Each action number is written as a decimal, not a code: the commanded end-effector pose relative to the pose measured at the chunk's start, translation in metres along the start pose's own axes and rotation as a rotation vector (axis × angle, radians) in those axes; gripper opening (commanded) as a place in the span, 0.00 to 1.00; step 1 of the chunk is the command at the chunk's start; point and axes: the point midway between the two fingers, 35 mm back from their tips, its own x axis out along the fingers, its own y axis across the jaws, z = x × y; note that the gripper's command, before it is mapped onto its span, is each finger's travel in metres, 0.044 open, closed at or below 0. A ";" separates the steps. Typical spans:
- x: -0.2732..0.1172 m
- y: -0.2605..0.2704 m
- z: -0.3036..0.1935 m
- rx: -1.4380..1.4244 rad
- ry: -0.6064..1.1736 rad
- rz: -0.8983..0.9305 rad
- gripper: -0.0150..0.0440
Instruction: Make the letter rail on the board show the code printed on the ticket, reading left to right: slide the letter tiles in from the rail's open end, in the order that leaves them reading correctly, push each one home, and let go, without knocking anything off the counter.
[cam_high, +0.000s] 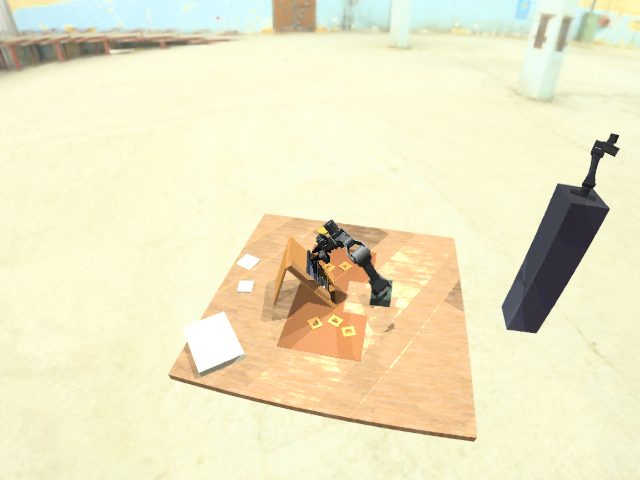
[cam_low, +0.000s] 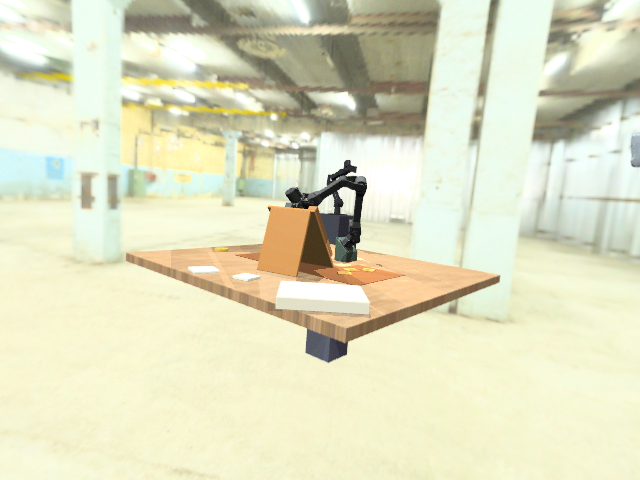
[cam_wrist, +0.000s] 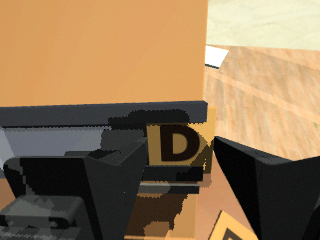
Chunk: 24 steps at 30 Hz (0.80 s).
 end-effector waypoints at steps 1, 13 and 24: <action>0.000 0.004 0.000 0.002 0.000 -0.002 0.25; -0.001 0.011 -0.001 0.002 0.001 -0.002 0.25; -0.001 0.017 -0.001 0.003 0.001 -0.002 0.25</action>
